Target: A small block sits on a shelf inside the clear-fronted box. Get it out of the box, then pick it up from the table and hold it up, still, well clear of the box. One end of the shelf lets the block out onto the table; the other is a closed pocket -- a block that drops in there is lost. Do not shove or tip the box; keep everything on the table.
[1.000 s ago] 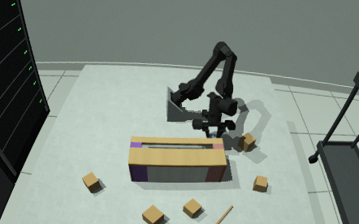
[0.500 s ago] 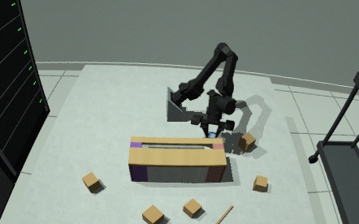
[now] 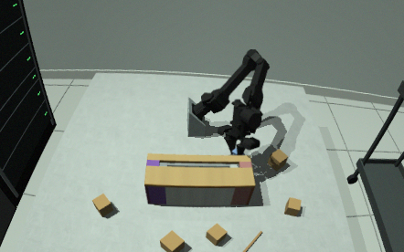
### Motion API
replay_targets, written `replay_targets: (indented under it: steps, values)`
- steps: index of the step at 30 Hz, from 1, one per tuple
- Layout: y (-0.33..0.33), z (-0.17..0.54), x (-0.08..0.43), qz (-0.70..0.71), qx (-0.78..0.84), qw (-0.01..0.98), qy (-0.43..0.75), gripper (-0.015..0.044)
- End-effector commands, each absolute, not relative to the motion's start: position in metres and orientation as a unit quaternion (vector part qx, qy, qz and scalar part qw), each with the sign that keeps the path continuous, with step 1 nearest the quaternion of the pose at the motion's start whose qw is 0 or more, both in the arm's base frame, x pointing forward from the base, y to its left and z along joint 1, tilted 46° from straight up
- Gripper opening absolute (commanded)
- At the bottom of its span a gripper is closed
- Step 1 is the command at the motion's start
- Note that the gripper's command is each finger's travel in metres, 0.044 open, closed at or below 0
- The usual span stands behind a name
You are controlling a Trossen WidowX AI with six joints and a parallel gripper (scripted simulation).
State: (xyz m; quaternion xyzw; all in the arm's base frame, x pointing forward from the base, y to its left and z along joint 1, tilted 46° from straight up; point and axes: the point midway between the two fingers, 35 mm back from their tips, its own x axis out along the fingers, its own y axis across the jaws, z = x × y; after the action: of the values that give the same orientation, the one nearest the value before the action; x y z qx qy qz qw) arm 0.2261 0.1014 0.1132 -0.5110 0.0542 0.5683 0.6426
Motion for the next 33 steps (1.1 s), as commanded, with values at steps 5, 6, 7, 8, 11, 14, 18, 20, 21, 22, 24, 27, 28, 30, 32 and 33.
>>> replay_targets:
  steps: [5,6,7,8,11,14,18,20,21,22,24,27,28,30,32,33]
  values:
    - [0.095,0.115,0.228,0.554,-0.385,0.722,0.152,0.0000]
    - [0.094,0.115,0.228,0.551,-0.370,0.730,0.163,0.0000]
    - [0.094,0.116,0.228,0.548,-0.354,0.737,0.175,0.0000]
    - [0.093,0.116,0.228,0.545,-0.338,0.744,0.186,0.0000]
    - [0.091,0.116,0.228,0.534,-0.290,0.764,0.220,0.0000]
    - [0.088,0.116,0.228,0.520,-0.240,0.780,0.253,0.0000]
    - [0.085,0.116,0.228,0.499,-0.172,0.796,0.295,0.0000]
    - [0.084,0.117,0.228,0.488,-0.138,0.803,0.315,0.0000]
    - [0.083,0.117,0.228,0.481,-0.120,0.805,0.325,0.0000]
    - [0.082,0.117,0.228,0.475,-0.103,0.807,0.335,0.0000]
    - [0.081,0.117,0.228,0.461,-0.068,0.811,0.354,0.0000]
    - [0.079,0.118,0.228,0.440,-0.015,0.813,0.382,0.0000]
    - [0.078,0.118,0.228,0.432,0.002,0.813,0.391,0.0000]
    - [0.076,0.118,0.228,0.416,0.037,0.812,0.408,0.0000]
    - [0.075,0.119,0.228,0.400,0.072,0.809,0.425,0.0000]
    - [0.074,0.119,0.228,0.392,0.090,0.807,0.433,0.0000]
